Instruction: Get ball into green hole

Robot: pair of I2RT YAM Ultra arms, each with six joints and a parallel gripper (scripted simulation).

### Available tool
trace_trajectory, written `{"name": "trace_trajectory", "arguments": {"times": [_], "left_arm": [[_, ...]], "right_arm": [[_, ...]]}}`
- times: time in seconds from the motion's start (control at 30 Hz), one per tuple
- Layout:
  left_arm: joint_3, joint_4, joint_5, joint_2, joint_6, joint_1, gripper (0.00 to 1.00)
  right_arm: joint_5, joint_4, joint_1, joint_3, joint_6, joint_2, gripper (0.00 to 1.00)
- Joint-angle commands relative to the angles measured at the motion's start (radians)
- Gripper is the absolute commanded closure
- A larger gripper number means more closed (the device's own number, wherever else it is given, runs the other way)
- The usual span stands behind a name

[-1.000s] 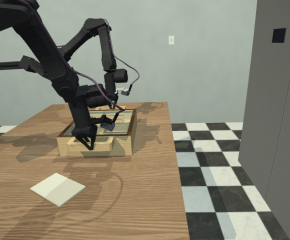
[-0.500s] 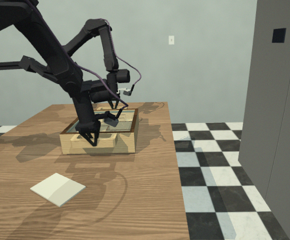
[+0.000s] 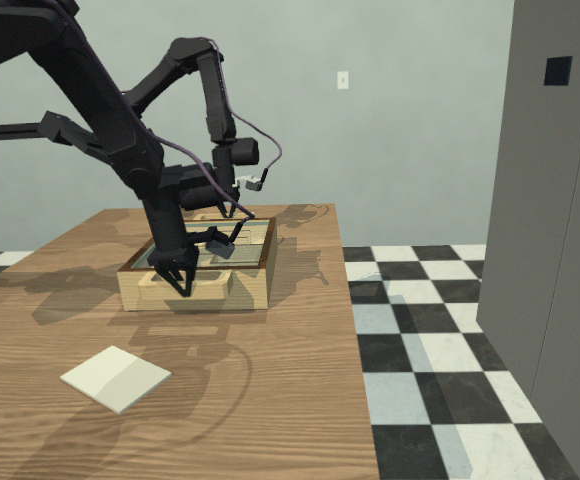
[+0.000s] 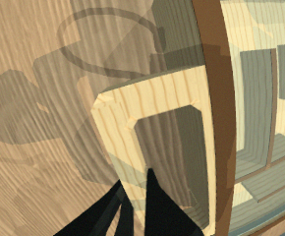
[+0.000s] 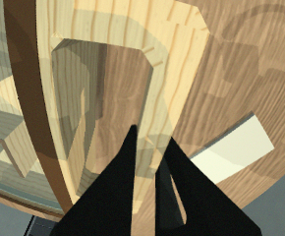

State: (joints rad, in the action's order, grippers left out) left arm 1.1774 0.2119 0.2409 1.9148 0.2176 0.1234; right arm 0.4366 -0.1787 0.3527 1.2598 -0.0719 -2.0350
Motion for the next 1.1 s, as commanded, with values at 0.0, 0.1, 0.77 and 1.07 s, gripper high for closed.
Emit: {"name": "trace_trajectory", "arguments": {"times": [0.0, 0.1, 0.77, 1.07], "left_arm": [[-0.042, 0.037, 0.074, 0.026, -0.026, -0.074, 1.00], [-0.039, 0.052, 0.084, 0.024, -0.020, -0.074, 1.00], [-0.049, 0.044, 0.084, 0.016, -0.020, -0.069, 1.00], [-0.045, 0.052, 0.095, 0.012, -0.013, -0.062, 1.00]], "right_arm": [[0.109, -0.041, -0.024, 0.034, -0.014, 0.064, 1.00], [0.100, -0.048, -0.026, 0.042, -0.014, 0.064, 1.00], [0.110, -0.066, -0.015, 0.043, -0.024, 0.062, 1.00], [0.105, -0.090, -0.019, 0.060, -0.030, 0.064, 1.00]]}}
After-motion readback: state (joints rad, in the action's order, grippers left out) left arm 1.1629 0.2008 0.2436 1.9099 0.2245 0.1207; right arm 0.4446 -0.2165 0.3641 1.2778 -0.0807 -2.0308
